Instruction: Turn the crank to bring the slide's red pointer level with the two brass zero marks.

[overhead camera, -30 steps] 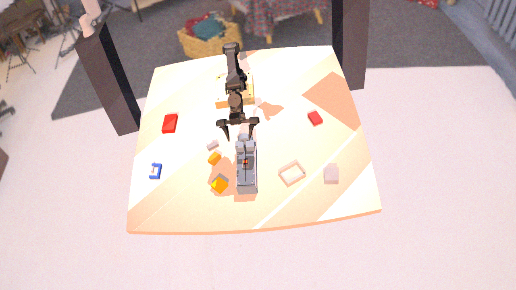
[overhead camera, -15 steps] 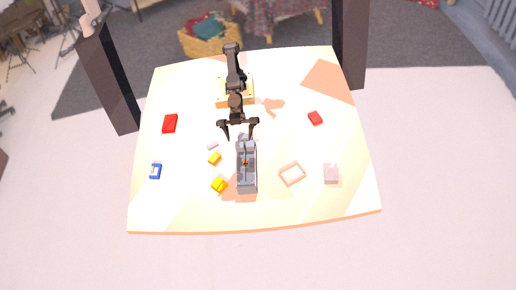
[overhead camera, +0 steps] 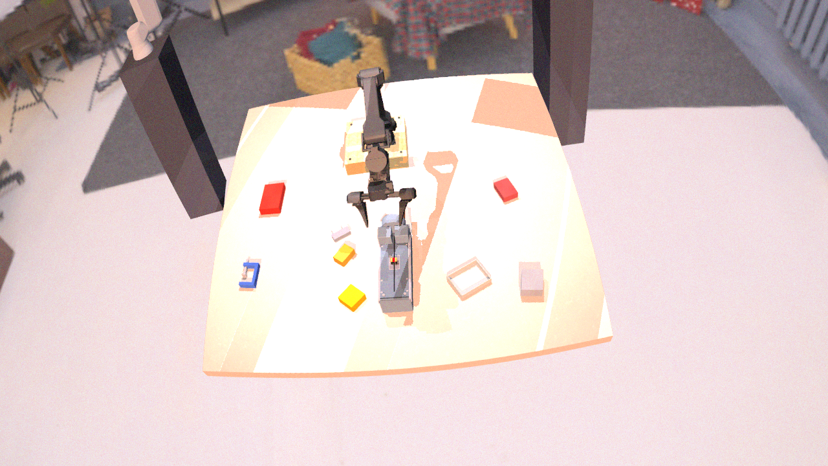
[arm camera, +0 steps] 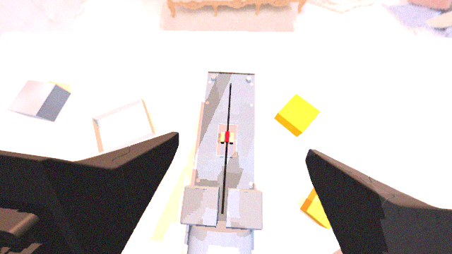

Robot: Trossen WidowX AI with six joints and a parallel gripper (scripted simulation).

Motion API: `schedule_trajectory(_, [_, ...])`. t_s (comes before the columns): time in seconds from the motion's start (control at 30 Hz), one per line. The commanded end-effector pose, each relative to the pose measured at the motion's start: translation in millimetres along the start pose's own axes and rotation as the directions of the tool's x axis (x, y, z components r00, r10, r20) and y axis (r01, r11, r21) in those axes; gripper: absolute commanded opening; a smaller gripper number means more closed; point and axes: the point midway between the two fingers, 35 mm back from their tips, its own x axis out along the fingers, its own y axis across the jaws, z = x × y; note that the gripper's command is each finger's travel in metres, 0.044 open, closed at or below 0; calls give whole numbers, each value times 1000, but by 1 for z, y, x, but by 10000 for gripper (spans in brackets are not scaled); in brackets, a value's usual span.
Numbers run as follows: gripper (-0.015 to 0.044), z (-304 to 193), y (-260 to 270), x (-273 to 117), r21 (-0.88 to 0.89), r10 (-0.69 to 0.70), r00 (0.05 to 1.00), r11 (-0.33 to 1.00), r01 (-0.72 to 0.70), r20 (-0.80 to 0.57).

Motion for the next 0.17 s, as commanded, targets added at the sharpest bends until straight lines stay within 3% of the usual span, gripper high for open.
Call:
schedule_trajectory(0.0, [440,1,0,-1,2,-1,1000,1000,1,1])
schedule_trajectory(0.13, [440,1,0,-1,2,-1,1000,1000,1,1])
